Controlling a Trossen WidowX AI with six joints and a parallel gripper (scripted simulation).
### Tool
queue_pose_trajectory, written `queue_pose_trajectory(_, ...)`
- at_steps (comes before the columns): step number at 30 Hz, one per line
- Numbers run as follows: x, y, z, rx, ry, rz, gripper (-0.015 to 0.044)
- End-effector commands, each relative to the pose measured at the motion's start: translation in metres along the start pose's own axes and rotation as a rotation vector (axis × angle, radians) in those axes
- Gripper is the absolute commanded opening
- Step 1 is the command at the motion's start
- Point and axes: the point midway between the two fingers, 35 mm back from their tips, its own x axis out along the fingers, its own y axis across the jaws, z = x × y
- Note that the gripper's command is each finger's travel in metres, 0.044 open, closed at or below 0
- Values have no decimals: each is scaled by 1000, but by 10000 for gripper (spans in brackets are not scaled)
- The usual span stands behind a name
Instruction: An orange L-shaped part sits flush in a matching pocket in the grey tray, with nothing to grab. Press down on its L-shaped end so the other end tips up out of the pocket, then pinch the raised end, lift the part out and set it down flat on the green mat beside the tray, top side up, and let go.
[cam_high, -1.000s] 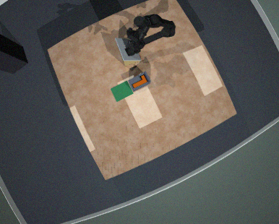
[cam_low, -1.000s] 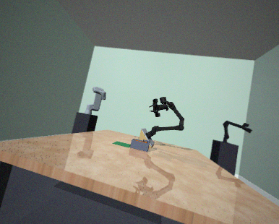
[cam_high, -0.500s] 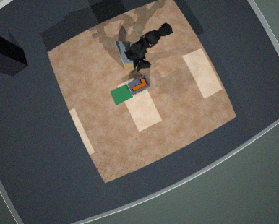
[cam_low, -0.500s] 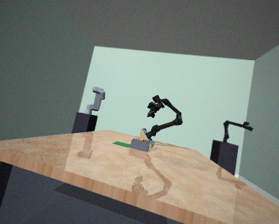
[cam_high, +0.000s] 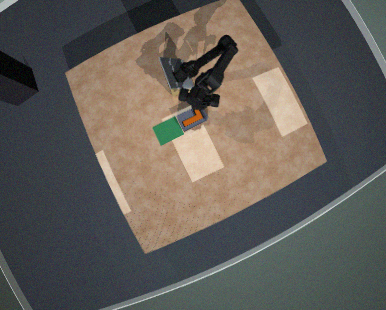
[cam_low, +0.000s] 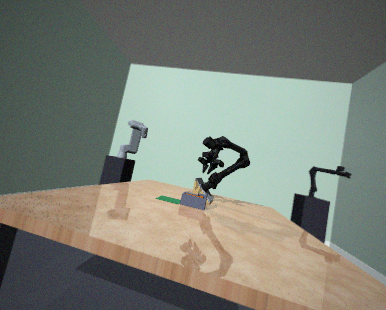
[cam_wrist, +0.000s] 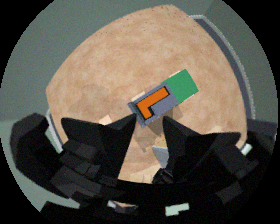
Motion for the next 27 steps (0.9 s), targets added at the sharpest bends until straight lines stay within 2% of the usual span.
queue_pose_trajectory(1,59,31,-17,-625,313,106,180)
queue_pose_trajectory(16,63,32,-19,-641,320,110,180)
queue_pose_trajectory(23,123,33,-38,-642,319,111,180)
queue_pose_trajectory(27,131,33,-43,-642,320,113,180)
